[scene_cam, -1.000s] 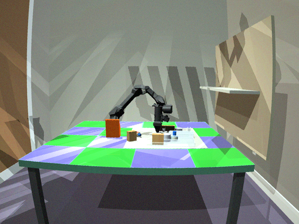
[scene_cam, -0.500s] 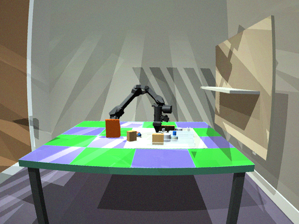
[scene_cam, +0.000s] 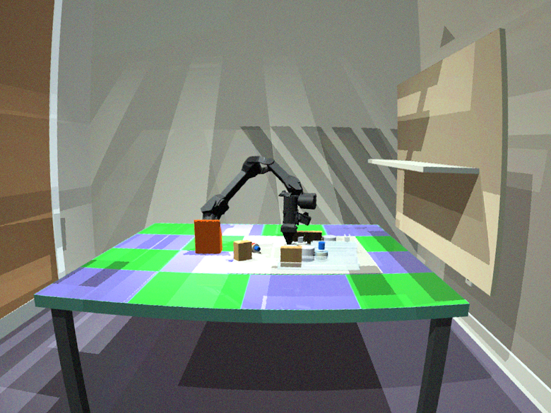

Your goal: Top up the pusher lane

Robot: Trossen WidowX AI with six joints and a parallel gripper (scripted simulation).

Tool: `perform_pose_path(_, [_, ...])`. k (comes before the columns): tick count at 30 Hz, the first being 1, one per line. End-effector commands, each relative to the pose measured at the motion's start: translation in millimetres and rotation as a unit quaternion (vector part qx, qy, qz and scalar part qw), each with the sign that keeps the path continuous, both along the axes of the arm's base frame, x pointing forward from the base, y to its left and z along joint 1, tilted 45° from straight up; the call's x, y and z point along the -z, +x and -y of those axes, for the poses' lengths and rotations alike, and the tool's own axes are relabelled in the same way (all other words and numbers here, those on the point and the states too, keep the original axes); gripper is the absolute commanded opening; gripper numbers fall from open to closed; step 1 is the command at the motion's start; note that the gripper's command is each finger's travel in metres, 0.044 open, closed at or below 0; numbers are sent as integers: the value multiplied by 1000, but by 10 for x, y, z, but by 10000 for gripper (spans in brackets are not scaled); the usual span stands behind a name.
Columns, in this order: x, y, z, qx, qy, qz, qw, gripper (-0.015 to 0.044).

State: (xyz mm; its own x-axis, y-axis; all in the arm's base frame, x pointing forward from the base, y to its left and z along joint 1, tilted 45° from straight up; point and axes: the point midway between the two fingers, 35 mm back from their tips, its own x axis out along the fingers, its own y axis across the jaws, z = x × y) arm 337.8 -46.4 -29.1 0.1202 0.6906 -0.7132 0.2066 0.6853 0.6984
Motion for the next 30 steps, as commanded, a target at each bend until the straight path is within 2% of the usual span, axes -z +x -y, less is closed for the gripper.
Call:
perform_pose_path(1, [-16, 25, -13, -1, 2, 9, 1000, 0])
perform_pose_path(18, [1, -22, -3, -1, 2, 9, 1000, 0])
perform_pose_path(30, [6, -18, -3, -1, 2, 9, 1000, 308])
